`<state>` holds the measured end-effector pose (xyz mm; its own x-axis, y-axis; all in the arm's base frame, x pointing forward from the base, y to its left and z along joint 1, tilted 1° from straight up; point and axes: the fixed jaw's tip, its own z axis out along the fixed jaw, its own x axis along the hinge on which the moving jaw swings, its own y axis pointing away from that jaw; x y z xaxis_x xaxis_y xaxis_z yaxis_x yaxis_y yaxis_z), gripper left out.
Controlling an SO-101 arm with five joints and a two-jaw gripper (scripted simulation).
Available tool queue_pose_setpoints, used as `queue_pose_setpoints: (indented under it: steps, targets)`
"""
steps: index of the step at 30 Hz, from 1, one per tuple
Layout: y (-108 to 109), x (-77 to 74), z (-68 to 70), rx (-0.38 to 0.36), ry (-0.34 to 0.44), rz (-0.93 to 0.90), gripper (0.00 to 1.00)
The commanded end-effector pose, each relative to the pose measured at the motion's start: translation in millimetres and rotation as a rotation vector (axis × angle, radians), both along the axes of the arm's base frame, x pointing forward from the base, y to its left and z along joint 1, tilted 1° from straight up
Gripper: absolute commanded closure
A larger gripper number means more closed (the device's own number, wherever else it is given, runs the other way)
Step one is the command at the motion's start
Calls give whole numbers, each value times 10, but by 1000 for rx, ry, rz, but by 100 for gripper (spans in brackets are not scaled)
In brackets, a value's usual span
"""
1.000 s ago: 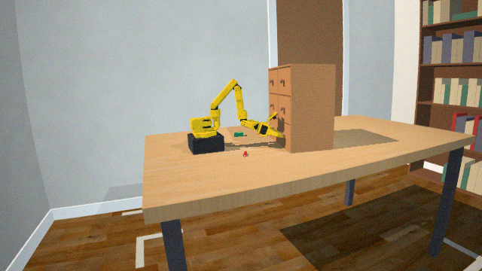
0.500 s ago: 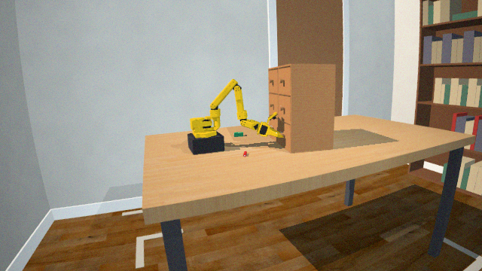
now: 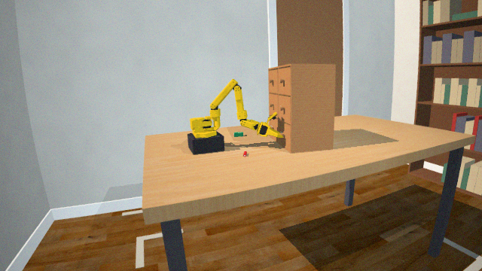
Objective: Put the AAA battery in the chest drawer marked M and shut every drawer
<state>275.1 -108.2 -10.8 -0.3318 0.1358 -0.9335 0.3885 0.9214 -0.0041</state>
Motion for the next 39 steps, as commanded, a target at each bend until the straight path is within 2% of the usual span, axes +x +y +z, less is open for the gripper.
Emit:
queue_pose_setpoints:
  steps: [1,7,39]
  targets:
    - [21,4,26,4,-10,4,79]
    - [21,4,26,4,-10,4,79]
    - [21,4,26,4,-10,4,100]
